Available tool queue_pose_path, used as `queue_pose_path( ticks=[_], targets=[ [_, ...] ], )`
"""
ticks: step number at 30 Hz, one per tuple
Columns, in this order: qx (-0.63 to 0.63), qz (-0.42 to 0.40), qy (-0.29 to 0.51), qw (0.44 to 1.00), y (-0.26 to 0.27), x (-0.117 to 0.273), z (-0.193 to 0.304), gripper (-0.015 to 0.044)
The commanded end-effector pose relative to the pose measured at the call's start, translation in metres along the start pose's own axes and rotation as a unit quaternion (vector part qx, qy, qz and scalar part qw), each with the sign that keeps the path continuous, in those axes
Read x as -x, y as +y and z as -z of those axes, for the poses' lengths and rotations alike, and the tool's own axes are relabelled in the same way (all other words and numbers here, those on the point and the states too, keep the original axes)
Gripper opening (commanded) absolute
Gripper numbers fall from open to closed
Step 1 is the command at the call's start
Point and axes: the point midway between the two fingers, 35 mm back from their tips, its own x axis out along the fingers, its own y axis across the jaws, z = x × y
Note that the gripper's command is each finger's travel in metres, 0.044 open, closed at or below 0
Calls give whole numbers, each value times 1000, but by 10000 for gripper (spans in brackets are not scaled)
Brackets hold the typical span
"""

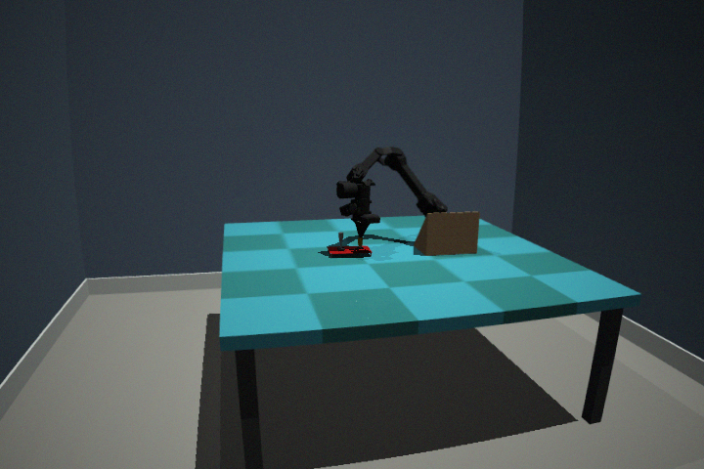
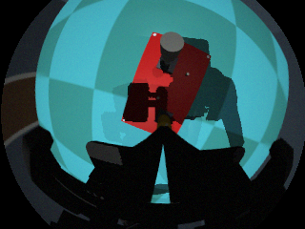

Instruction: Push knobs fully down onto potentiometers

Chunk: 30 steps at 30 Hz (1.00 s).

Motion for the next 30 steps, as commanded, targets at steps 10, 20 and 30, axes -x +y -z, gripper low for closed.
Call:
queue_pose_path(
  ticks=[10, 20, 30],
  targets=[
    [-12, 2, 14, 1000, -4, -10, -2, 0],
    [-12, 2, 14, 1000, -4, 6, -3, 0],
    [-12, 2, 14, 1000, -3, 22, -3, 0]
  ],
)
